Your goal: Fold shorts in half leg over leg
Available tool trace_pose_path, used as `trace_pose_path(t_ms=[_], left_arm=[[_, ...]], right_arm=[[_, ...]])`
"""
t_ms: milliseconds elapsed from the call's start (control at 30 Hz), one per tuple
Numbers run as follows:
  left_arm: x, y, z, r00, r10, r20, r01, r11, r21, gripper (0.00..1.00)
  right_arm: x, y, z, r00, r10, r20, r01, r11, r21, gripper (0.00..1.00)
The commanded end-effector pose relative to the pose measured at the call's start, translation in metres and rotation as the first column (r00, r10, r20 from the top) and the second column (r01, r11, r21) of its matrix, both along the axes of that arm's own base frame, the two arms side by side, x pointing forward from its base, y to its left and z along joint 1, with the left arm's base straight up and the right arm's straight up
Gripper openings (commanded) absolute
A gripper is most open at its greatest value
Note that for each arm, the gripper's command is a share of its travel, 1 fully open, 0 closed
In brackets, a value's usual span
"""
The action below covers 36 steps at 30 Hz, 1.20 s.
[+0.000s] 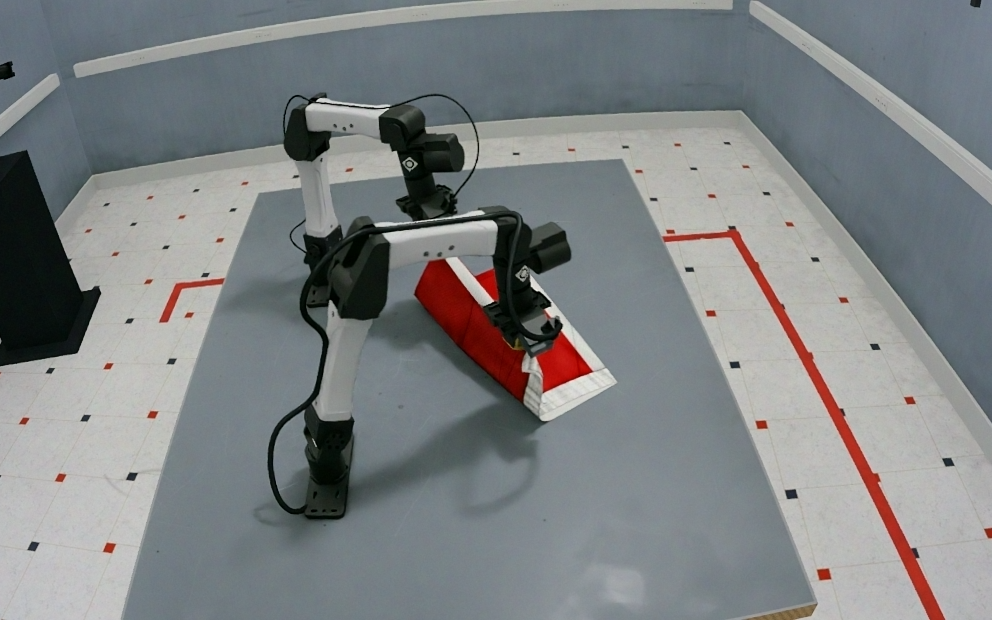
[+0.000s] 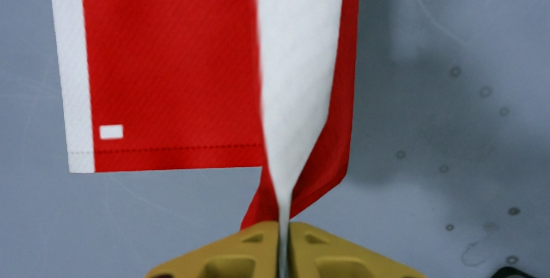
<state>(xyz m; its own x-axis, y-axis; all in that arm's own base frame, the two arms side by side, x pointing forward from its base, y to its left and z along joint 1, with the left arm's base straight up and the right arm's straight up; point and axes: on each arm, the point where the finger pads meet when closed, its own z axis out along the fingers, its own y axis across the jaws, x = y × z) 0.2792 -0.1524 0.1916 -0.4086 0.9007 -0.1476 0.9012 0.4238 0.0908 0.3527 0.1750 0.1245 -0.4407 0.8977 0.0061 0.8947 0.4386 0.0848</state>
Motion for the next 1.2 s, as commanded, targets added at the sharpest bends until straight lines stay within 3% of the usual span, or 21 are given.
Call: trace_pose_path(t_ms=[0, 200, 300, 367, 433, 500, 533, 600, 633, 733, 867, 900, 1067, 1133, 1167], left_arm=[[0.017, 0.009, -0.017, 1.000, -0.028, 0.011, 0.028, 0.999, 0.032, 0.00], [0.040, 0.019, -0.024, 0.999, -0.043, 0.013, 0.042, 0.998, 0.049, 0.00], [0.031, 0.022, -0.021, 1.000, -0.015, -0.008, 0.016, 0.999, 0.051, 0.00], [0.058, 0.019, -0.024, 0.997, -0.055, 0.049, 0.053, 0.998, 0.046, 0.00], [0.033, 0.027, -0.030, 0.999, -0.026, -0.039, 0.028, 0.997, 0.070, 0.00], [0.033, 0.027, -0.025, 0.999, -0.029, -0.024, 0.030, 0.997, 0.065, 0.00], [0.033, 0.027, -0.025, 0.999, -0.028, -0.024, 0.030, 0.997, 0.065, 0.00], [0.033, 0.027, -0.025, 0.999, -0.028, -0.024, 0.029, 0.997, 0.065, 0.00], [0.056, 0.024, -0.041, 0.999, -0.054, 0.008, 0.053, 0.997, 0.059, 0.00], [0.071, 0.027, -0.041, 0.998, -0.058, 0.027, 0.056, 0.997, 0.058, 0.00], [0.065, 0.032, -0.045, 0.999, -0.036, -0.015, 0.037, 0.997, 0.069, 0.00], [0.081, 0.032, -0.046, 0.997, -0.068, 0.035, 0.066, 0.996, 0.062, 0.00], [0.096, 0.041, -0.067, 0.997, -0.077, 0.003, 0.076, 0.994, 0.081, 0.00], [0.100, 0.045, -0.073, 0.997, -0.078, -0.011, 0.078, 0.993, 0.087, 0.00], [0.088, 0.045, -0.065, 0.998, -0.058, -0.029, 0.060, 0.995, 0.086, 0.00]], right_arm=[[0.029, 0.000, 0.000, 0.997, -0.035, 0.072, 0.036, 0.999, -0.019, 0.00], [0.029, 0.000, -0.004, 0.998, -0.052, 0.032, 0.053, 0.998, -0.042, 0.00], [0.029, -0.001, 0.007, 0.998, -0.044, 0.052, 0.046, 0.998, -0.031, 0.00], [0.033, 0.001, 0.020, 0.994, -0.050, 0.096, 0.051, 0.999, -0.008, 0.00], [0.032, 0.001, 0.019, 0.995, -0.047, 0.089, 0.048, 0.999, -0.011, 0.00], [0.031, 0.001, 0.020, 0.995, -0.045, 0.091, 0.046, 0.999, -0.010, 0.00], [0.029, 0.002, -0.013, 0.999, -0.054, -0.009, 0.053, 0.997, -0.061, 0.00], [0.033, 0.005, -0.018, 0.998, -0.053, -0.023, 0.051, 0.996, -0.068, 0.00], [0.035, 0.005, -0.020, 0.998, -0.058, -0.032, 0.056, 0.996, -0.072, 0.00], [0.041, 0.007, -0.027, 0.996, -0.071, -0.056, 0.066, 0.994, -0.084, 0.00], [0.049, 0.012, -0.025, 0.997, -0.066, -0.029, 0.064, 0.996, -0.069, 0.00], [0.046, 0.010, -0.031, 0.994, -0.082, -0.079, 0.074, 0.993, -0.095, 0.00], [0.058, 0.014, -0.039, 0.991, -0.094, -0.093, 0.085, 0.992, -0.097, 0.00], [0.061, 0.017, -0.023, 0.995, -0.086, -0.043, 0.082, 0.994, -0.071, 0.00], [0.060, 0.017, -0.018, 0.996, -0.085, -0.035, 0.083, 0.994, -0.066, 0.00]])
